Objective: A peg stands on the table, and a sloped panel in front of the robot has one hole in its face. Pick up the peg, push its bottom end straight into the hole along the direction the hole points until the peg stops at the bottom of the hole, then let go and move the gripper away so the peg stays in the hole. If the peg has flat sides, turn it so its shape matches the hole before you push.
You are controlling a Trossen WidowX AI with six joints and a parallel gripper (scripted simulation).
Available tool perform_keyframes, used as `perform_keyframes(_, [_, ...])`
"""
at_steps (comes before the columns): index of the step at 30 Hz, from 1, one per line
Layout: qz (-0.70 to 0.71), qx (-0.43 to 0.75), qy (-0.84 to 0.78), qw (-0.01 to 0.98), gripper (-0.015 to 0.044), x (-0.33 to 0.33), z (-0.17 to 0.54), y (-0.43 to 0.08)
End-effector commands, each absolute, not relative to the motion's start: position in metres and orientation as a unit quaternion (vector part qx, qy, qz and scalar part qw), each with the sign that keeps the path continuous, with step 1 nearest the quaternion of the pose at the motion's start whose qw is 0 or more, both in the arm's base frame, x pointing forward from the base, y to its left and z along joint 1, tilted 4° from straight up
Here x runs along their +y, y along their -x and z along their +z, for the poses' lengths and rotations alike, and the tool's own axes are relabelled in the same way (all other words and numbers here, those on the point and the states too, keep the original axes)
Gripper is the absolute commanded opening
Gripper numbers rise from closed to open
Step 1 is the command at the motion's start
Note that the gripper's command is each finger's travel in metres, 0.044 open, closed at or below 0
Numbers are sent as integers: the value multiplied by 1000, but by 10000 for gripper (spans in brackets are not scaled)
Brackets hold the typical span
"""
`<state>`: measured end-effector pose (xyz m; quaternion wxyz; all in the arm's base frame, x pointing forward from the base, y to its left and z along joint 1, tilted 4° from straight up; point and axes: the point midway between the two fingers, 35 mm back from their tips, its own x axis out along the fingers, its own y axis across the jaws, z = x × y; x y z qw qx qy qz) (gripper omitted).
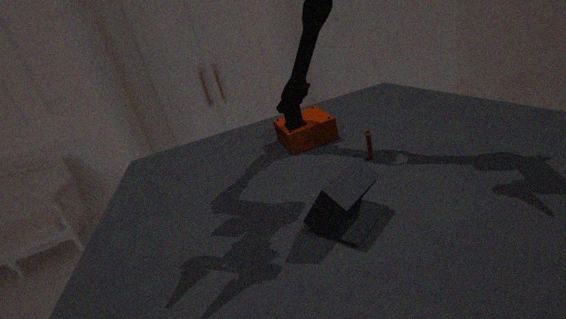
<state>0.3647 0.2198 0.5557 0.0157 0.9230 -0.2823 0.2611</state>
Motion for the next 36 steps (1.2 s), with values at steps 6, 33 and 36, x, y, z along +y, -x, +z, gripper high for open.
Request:
perform_keyframes(6, [247,-270,-924,106,440,230,553,-377])
perform_keyframes(33, [126,-100,-798,581,440,283,460,-447])
perform_keyframes(36, [111,-71,-772,621,440,286,441,-452])
